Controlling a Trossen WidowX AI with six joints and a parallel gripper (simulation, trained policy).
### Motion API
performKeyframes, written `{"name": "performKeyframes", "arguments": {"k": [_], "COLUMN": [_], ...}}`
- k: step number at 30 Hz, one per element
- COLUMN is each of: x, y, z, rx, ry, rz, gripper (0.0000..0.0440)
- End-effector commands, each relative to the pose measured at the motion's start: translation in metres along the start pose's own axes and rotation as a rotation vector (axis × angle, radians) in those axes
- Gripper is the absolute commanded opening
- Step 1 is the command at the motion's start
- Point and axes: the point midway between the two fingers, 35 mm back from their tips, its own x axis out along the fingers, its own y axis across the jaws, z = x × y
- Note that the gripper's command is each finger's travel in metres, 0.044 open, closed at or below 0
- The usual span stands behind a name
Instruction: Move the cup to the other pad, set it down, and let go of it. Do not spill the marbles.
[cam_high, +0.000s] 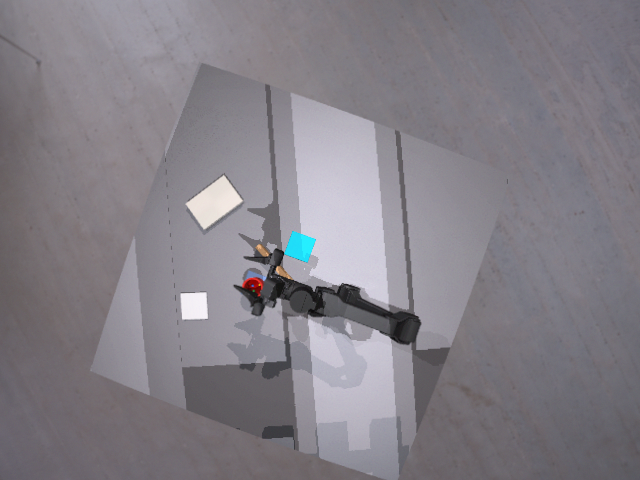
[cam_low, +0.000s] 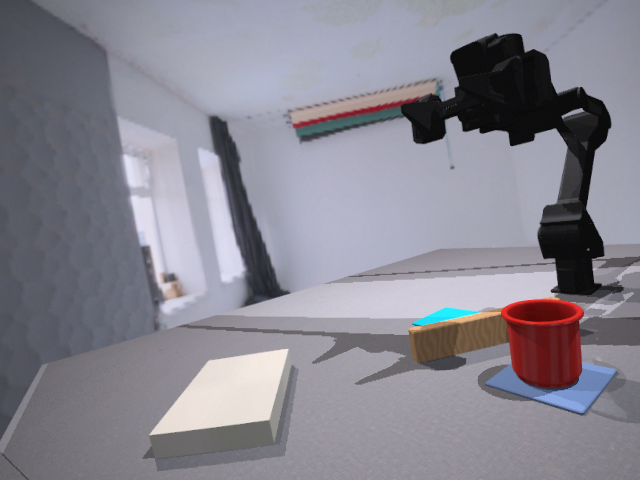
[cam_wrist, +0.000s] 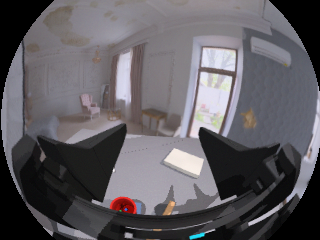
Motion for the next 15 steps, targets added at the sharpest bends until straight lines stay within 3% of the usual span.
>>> {"name": "performKeyframes", "arguments": {"k": [1,13,15], "x": [0.0005,0.0078,0.0098], "y": [0.0007,0.0074,0.0085], "z": [0.0011,0.0056,0.0051], "rx": [0.000,0.028,0.039], "ry": [0.001,0.073,0.093], "rz": [0.003,0.022,0.023], "gripper": [0.0374,0.0060,0.0024]}}
